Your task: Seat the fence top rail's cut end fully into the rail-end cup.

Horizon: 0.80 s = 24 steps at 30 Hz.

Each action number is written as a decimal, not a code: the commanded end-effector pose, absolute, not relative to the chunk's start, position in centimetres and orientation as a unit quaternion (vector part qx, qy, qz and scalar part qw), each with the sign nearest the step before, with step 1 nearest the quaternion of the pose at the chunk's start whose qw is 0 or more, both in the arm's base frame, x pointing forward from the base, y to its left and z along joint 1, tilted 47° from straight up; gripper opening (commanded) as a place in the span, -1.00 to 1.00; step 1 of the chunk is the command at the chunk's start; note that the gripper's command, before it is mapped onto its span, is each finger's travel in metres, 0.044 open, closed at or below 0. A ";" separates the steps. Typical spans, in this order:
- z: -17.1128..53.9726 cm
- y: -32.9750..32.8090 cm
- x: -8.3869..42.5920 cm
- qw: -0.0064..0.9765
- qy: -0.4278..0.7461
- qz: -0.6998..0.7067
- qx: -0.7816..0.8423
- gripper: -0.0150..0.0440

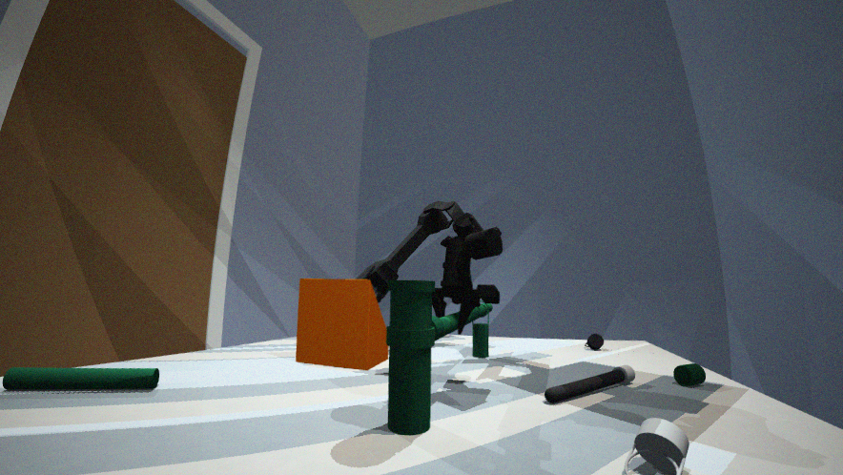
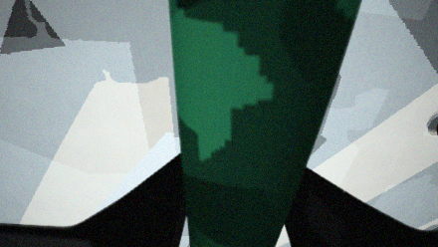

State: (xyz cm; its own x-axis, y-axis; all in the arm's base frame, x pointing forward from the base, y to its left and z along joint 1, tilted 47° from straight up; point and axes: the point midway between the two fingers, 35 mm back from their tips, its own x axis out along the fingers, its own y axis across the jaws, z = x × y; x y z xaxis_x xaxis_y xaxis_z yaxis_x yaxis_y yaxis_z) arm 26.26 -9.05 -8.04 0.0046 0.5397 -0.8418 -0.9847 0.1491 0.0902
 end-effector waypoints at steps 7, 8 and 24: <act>-8.1 -9.8 26.4 0.648 0.395 0.581 -0.293 -0.49; -8.1 -9.8 26.4 0.648 0.395 0.581 -0.293 -0.49; -8.0 -9.1 26.3 0.649 0.391 0.587 -0.284 -0.49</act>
State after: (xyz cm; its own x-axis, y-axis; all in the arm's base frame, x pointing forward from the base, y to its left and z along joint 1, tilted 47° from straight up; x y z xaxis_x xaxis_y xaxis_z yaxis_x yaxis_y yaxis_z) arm 26.25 -9.02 -8.06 0.0039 0.5404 -0.8414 -0.9848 0.1481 0.0906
